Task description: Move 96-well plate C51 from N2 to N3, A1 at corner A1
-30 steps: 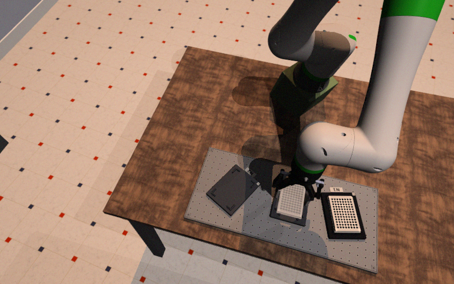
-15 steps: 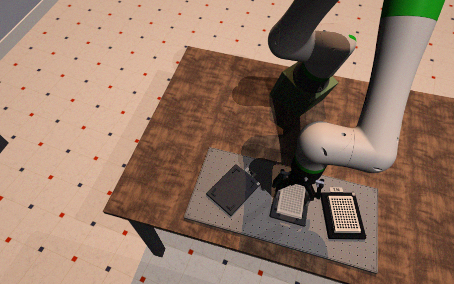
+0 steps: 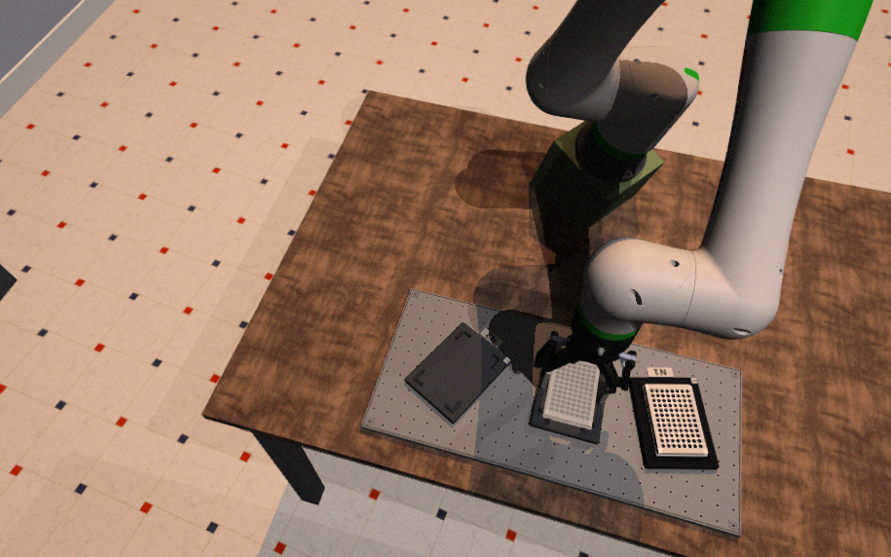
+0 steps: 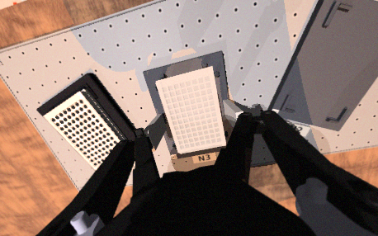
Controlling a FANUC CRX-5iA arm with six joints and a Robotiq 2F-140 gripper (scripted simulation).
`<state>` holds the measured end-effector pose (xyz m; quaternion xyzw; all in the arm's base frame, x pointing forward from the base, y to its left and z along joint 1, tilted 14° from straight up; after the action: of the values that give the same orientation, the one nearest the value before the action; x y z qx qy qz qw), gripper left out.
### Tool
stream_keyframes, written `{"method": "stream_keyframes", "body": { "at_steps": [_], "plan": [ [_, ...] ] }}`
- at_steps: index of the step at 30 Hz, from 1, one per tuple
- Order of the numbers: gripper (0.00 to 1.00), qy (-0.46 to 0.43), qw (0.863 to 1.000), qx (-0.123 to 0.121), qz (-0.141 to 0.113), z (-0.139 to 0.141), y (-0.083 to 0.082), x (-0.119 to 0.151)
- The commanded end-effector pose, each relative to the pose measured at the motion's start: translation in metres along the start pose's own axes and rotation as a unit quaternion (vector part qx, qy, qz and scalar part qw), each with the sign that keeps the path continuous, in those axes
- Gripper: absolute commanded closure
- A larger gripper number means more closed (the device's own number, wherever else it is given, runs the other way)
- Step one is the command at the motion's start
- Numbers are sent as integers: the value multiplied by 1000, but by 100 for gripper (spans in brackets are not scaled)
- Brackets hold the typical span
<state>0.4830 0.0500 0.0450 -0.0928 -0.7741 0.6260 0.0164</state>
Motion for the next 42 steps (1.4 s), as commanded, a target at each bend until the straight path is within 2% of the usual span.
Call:
{"method": "stream_keyframes", "body": {
  "at_steps": [1,17,42],
  "plan": [
    [34,0,1000,0,0,0,-1,0],
    [34,0,1000,0,0,0,-12,0],
    [34,0,1000,0,0,0,-42,0]
  ]
}}
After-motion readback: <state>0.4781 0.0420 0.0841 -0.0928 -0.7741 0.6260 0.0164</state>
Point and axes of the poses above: the point where the finger pads meet when closed, its own y axis out along the fingers, its own z axis across the jaws, x = y × z, the point moved 7 cm from there along -y, back along the fingers, and after that the axes turned 12 degrees about y, right-handed, at the moved point
